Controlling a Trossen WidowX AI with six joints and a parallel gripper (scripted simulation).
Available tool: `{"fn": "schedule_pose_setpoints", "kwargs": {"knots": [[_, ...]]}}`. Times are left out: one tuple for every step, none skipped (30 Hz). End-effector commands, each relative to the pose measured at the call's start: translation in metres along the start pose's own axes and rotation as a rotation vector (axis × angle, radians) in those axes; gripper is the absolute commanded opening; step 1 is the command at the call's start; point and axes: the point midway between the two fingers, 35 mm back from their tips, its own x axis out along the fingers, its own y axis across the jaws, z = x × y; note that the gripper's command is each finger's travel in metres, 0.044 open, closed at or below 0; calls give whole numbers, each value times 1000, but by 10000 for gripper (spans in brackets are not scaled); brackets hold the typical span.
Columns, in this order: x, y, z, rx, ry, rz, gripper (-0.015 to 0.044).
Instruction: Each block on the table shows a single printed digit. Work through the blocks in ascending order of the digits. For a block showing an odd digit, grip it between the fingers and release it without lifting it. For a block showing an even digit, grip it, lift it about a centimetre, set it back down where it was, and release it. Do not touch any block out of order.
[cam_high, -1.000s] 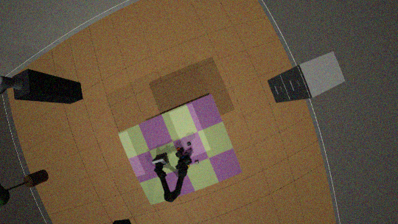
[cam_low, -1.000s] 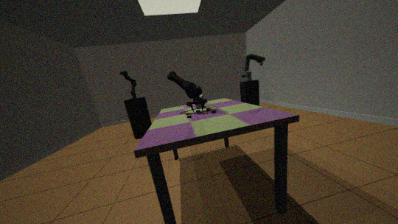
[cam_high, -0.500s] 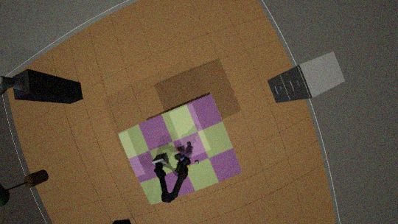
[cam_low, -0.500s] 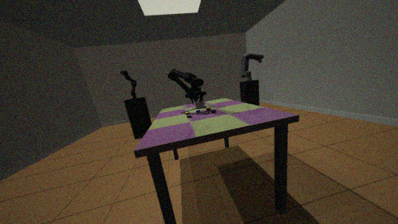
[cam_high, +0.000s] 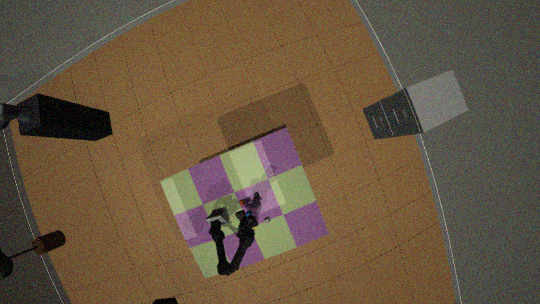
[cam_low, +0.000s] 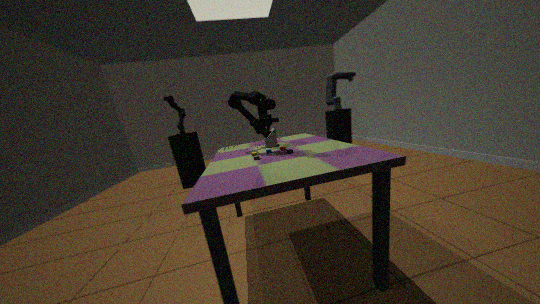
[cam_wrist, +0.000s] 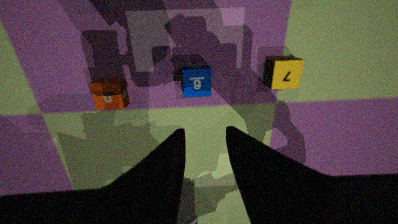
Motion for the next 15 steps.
{"fn": "schedule_pose_setpoints", "kwargs": {"knots": [[-2,-21,5,1,0,8,120],[-2,-37,8,1,-1,10,120],[-2,-54,10,1,-1,9,120],[-1,-71,11,2,-1,6,120],[-1,-85,10,3,0,2,120],[-1,-94,10,3,0,0,120],[-1,-97,9,3,1,-1,120],[-1,-97,9,3,1,-1,120],[-1,-97,9,3,1,-1,120],[-1,-97,9,3,1,-1,120],[-1,-97,9,3,1,-1,120],[1,-96,10,3,0,-1,146],[10,-96,11,3,0,1,172],[23,-96,12,3,0,2,199],[40,-96,12,4,-1,2,225]]}}
